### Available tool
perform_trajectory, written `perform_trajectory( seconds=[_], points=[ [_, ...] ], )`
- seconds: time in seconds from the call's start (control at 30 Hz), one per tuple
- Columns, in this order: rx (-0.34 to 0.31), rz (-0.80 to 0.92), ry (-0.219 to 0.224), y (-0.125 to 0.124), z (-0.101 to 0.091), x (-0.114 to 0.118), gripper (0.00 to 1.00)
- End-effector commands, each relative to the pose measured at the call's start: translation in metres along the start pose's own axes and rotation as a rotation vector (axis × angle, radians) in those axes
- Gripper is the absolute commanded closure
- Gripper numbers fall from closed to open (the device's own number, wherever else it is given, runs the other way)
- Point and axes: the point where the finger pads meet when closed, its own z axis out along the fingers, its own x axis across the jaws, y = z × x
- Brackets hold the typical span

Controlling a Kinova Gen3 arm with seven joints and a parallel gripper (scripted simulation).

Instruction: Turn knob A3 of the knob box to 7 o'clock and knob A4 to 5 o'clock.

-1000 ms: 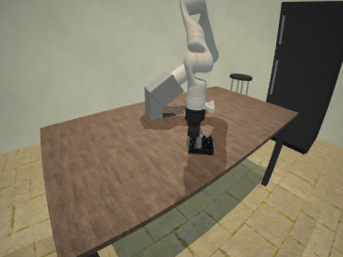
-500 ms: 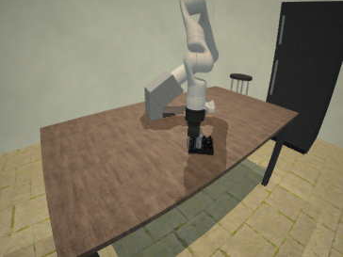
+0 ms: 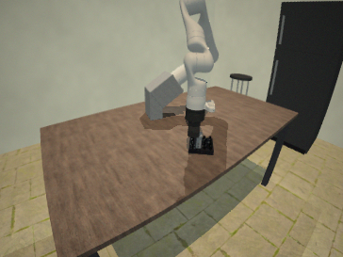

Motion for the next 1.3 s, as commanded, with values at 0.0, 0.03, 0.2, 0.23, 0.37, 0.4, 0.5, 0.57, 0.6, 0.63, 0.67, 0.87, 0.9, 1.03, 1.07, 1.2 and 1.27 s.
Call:
perform_trajectory(
  seconds=[0.0, 0.03, 0.2, 0.23, 0.37, 0.4, 0.5, 0.57, 0.6, 0.63, 0.67, 0.87, 0.9, 1.03, 1.07, 1.2, 1.27],
  points=[
    [0.0, -0.006, 0.002, 0.0001, -0.001, 0.0008, 0.7],
    [0.0, -0.009, 0.002, 0.0001, -0.001, 0.0008, 0.7],
    [0.0, -0.021, 0.002, 0.0001, -0.001, 0.0008, 0.7],
    [0.0, -0.026, 0.002, 0.0001, -0.001, 0.0008, 0.7],
    [0.0, -0.048, 0.002, 0.0001, -0.001, 0.0008, 0.7],
    [0.0, -0.054, 0.002, 0.0001, -0.001, 0.0008, 0.7],
    [0.0, -0.075, 0.002, 0.0001, -0.001, 0.0008, 0.7],
    [0.0, -0.091, 0.002, 0.0001, -0.0011, 0.0008, 0.7],
    [0.0, -0.099, 0.002, 0.0001, -0.0011, 0.0008, 0.7],
    [0.0, -0.108, 0.002, 0.0001, -0.0011, 0.0008, 0.7],
    [0.0, -0.116, 0.002, 0.0001, -0.0011, 0.0008, 0.7],
    [0.0, -0.155, 0.002, 0.0001, -0.0011, 0.0008, 0.7],
    [0.0, -0.166, 0.002, 0.0001, -0.0011, 0.0008, 0.7],
    [0.0, -0.211, 0.002, 0.0001, -0.0011, 0.0008, 0.7],
    [0.0, -0.223, 0.002, 0.0001, -0.0011, 0.0008, 0.7],
    [0.0, -0.274, 0.002, 0.0, -0.0011, 0.0008, 0.7],
    [0.0, -0.288, 0.002, 0.0001, -0.0011, 0.0008, 0.7]
  ],
)
